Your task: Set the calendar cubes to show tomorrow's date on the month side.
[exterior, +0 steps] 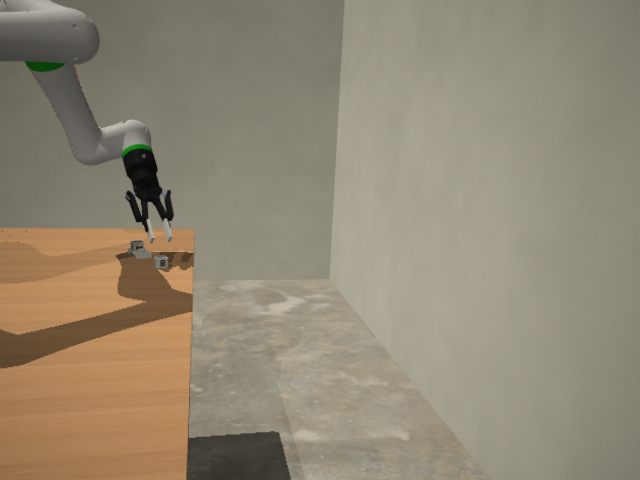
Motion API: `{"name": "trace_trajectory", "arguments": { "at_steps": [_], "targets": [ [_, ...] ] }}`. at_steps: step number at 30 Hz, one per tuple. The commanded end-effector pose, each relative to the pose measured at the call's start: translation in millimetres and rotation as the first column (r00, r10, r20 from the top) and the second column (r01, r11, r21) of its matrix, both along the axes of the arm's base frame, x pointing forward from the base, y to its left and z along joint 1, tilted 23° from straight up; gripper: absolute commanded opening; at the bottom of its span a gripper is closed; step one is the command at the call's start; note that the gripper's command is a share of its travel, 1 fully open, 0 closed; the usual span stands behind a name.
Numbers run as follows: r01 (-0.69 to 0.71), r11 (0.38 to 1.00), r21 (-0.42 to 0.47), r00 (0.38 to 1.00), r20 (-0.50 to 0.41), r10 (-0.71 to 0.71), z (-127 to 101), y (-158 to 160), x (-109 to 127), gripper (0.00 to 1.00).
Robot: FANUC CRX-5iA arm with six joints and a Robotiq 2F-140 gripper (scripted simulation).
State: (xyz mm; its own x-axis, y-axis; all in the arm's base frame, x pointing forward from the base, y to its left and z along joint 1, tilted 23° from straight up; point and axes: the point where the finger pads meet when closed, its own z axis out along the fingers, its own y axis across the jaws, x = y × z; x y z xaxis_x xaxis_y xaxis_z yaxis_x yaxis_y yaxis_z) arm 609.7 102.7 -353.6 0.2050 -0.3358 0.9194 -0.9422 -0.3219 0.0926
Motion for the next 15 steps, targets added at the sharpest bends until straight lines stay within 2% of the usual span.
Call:
{"name": "trace_trajectory", "arguments": {
  "at_steps": [1,15],
  "targets": [
    [0.0,1.0,0.0,1.0,0.0,0.0,0.0,0.2,0.2,0.36],
    [0.0,1.0,0.0,1.0,0.0,0.0,-6.5,-2.6,0.5,0.36]
  ]
}}
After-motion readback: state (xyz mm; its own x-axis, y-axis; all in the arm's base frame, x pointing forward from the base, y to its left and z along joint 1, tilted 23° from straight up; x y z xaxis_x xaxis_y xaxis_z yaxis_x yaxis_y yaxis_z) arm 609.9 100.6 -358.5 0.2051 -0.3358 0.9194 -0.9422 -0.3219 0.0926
